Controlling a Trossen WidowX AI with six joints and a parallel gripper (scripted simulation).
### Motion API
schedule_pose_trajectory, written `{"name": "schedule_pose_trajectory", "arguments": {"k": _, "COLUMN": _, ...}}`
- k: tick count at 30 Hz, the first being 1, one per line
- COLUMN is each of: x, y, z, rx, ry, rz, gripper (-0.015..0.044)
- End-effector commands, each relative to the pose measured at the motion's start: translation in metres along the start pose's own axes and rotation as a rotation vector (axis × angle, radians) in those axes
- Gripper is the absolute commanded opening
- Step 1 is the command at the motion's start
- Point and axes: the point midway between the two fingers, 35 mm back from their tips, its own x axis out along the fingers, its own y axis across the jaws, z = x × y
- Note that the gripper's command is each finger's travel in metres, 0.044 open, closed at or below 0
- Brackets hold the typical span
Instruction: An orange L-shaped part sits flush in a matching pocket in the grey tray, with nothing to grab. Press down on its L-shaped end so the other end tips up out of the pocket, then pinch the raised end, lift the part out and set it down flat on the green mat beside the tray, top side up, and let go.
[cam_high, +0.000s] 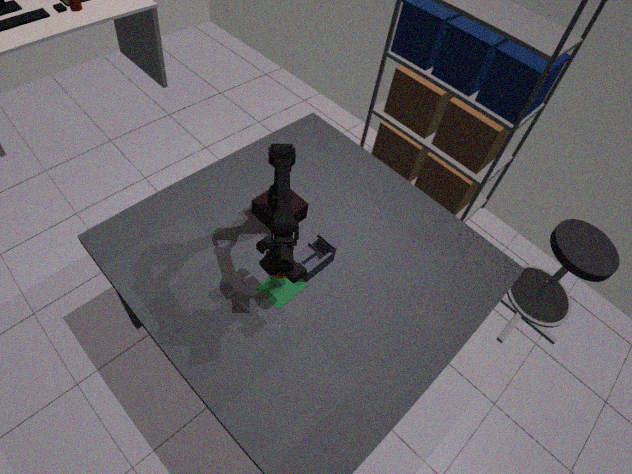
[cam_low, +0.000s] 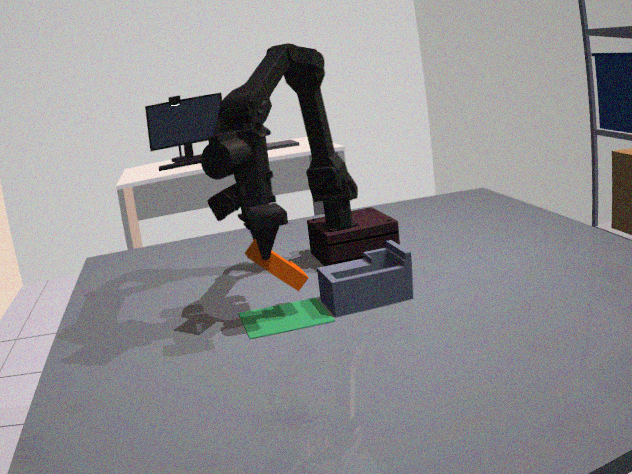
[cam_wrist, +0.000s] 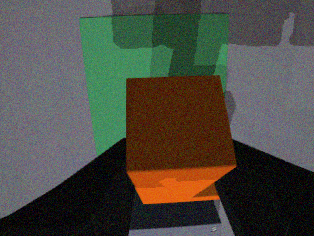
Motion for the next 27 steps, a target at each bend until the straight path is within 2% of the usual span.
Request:
{"name": "schedule_pose_trajectory", "arguments": {"k": 1, "x": 0.007, "y": 0.0, "z": 0.0, "rx": -0.004, "ry": 0.003, "rz": 0.001, "gripper": 0.0}}
{"name": "schedule_pose_trajectory", "arguments": {"k": 27, "x": 0.047, "y": 0.0, "z": -0.001, "rx": -0.004, "ry": 0.003, "rz": 0.001, "gripper": 0.0}}
